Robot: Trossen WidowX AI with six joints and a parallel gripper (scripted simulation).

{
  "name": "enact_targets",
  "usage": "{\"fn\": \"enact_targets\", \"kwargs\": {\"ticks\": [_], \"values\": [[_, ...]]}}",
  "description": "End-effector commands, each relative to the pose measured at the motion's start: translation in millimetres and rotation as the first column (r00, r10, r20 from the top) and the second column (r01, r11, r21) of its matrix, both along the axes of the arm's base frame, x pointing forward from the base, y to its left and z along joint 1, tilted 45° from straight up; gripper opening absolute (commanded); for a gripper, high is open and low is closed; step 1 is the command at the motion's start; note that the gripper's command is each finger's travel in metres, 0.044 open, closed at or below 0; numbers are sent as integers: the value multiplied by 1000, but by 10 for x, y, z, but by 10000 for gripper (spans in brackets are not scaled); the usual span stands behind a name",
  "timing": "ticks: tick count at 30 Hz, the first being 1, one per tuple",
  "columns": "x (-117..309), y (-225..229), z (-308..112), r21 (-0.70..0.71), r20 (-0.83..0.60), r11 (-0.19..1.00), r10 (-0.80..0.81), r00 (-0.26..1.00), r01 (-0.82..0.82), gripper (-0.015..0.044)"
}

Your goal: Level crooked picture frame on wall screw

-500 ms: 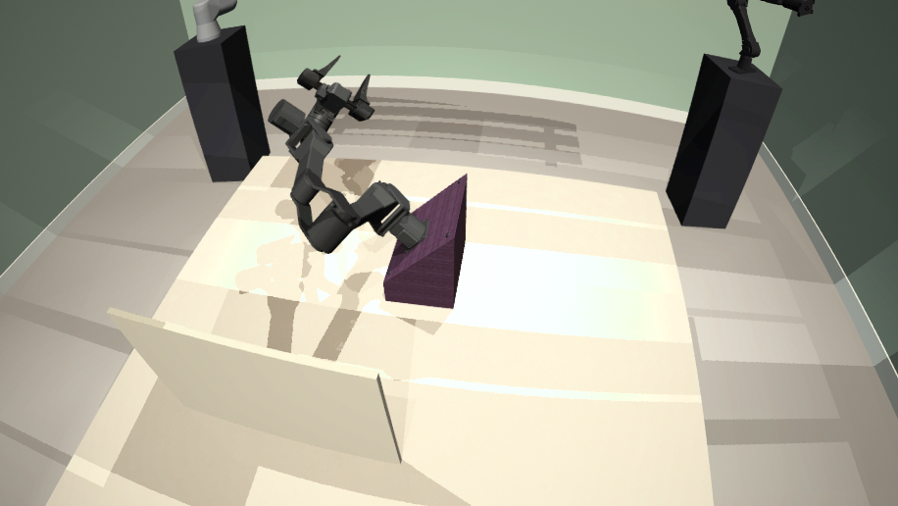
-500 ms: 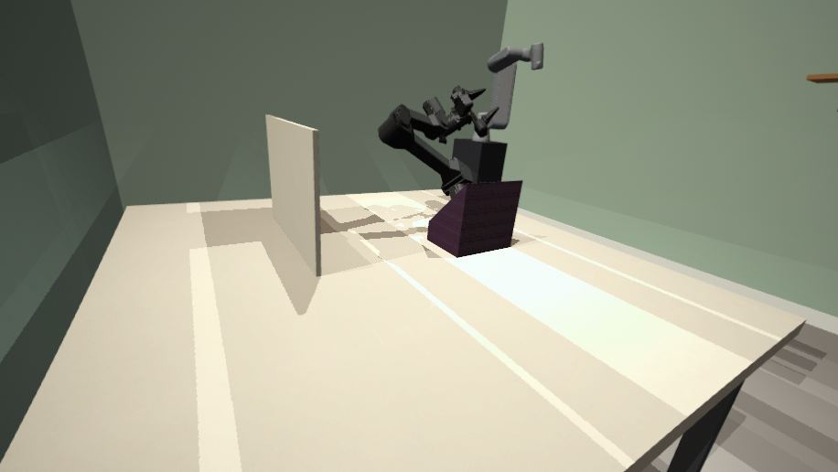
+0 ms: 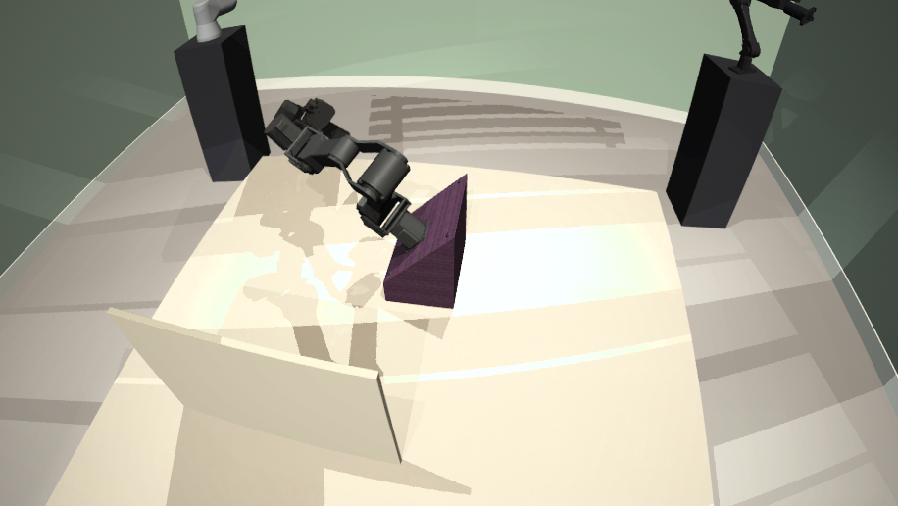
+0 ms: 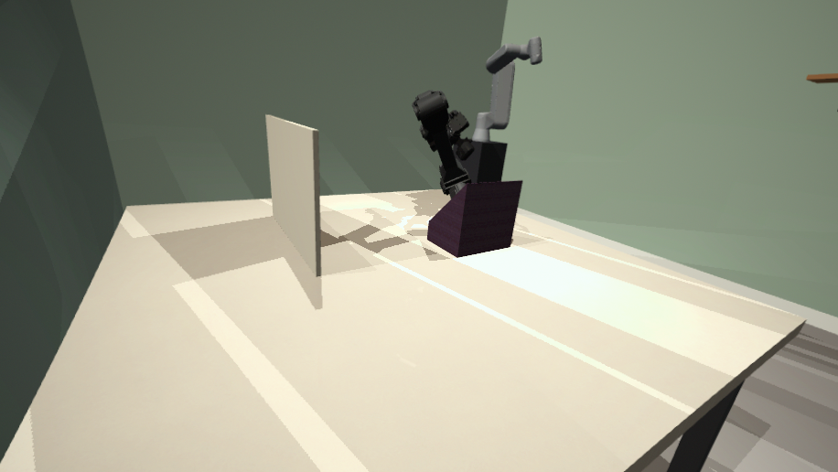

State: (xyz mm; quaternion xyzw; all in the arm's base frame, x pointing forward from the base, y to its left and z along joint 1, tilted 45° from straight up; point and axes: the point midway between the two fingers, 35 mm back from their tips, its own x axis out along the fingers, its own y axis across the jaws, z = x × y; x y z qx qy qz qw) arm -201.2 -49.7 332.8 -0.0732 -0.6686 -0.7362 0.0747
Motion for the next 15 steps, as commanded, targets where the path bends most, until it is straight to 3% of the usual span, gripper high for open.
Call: {"fn": "enact_targets", "kwargs": {"ticks": [1,7,11,15], "values": [[214,-588,-80,74,-1,942,329,944,-328,260],[824,-1275,-198,166,11,671,732,681,-723,260],[1379,-1556,-292,221,27,397,911,412,-891,260],[1996,-1658,-394,269,48,83,994,100,-959,260]]}}
